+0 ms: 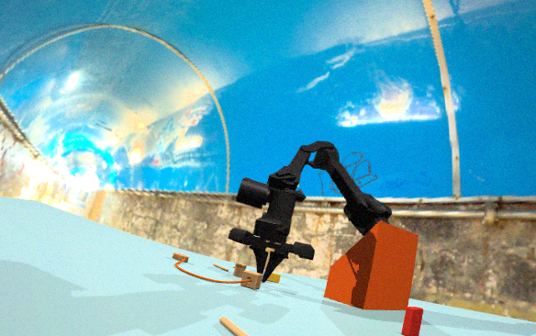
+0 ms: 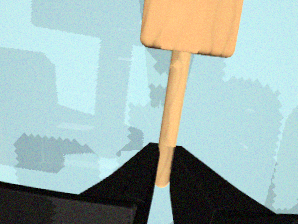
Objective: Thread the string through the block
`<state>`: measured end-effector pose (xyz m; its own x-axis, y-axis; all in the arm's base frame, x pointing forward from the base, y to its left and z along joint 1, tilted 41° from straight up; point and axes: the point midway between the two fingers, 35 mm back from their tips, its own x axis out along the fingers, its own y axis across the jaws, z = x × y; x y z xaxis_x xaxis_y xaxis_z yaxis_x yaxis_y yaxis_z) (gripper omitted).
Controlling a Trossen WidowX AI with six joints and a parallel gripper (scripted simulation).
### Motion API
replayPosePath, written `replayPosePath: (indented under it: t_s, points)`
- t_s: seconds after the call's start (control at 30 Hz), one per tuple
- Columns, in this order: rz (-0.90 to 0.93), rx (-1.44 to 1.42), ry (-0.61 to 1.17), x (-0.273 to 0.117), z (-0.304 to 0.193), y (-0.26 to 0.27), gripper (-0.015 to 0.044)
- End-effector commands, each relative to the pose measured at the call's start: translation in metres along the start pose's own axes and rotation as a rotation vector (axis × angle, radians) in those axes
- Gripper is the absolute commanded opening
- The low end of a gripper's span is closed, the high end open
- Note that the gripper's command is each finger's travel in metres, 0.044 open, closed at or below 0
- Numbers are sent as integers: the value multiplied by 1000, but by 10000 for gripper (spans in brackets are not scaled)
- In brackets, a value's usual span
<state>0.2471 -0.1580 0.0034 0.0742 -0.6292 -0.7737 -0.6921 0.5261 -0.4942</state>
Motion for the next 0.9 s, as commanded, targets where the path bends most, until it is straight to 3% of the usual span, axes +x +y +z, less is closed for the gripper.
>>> replayPosePath:
  t_s: [0.0, 0.87]
  points:
    - [0, -2, -4, 0, -6, 1, 0]
    - [-3, 78, 0, -3, -44, 1, 0]
